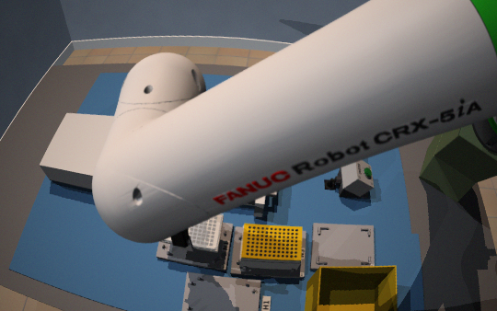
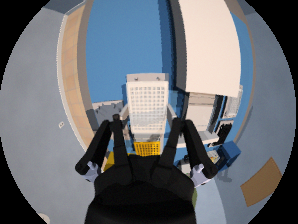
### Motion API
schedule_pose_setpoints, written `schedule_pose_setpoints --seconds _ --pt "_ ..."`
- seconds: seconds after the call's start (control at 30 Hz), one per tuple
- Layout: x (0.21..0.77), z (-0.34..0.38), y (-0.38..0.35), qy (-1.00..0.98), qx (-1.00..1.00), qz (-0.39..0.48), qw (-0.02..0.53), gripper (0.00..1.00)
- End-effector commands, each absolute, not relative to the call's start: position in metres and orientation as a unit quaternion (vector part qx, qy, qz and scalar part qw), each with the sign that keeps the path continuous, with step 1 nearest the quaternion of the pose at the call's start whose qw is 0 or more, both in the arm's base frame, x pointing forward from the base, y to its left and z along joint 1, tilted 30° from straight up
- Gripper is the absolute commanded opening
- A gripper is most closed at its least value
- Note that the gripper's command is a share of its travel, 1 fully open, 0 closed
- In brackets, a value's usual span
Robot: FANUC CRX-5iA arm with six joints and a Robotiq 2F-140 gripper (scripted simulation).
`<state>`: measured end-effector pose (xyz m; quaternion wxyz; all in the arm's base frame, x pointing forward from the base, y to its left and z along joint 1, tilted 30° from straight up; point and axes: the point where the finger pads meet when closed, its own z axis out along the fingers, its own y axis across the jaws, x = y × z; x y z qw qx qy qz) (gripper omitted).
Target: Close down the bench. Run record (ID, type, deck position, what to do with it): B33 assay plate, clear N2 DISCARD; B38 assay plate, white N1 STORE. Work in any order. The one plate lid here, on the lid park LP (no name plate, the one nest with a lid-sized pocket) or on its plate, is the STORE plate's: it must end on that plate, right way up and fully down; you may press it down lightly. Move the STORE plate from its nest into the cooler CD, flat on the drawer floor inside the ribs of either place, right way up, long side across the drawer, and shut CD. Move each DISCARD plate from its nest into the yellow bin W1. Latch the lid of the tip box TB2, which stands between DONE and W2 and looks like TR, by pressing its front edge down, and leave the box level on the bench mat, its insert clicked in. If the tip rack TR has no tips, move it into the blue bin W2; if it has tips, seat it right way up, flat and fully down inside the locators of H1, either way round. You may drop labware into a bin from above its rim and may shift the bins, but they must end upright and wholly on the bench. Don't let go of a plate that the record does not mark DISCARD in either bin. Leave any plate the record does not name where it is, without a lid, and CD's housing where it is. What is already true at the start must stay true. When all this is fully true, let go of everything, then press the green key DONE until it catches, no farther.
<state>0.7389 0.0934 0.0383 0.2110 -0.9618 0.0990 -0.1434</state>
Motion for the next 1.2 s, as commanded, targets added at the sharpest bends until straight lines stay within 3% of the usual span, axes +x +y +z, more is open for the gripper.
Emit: schedule_pose_setpoints --seconds 0.0,1.17 --pt "0.738 0.042 0.092 0.099 -0.962 -0.144 0.211 0.00" --pt "0.725 0.078 0.076 0.099 -0.962 -0.144 0.211 0.00"
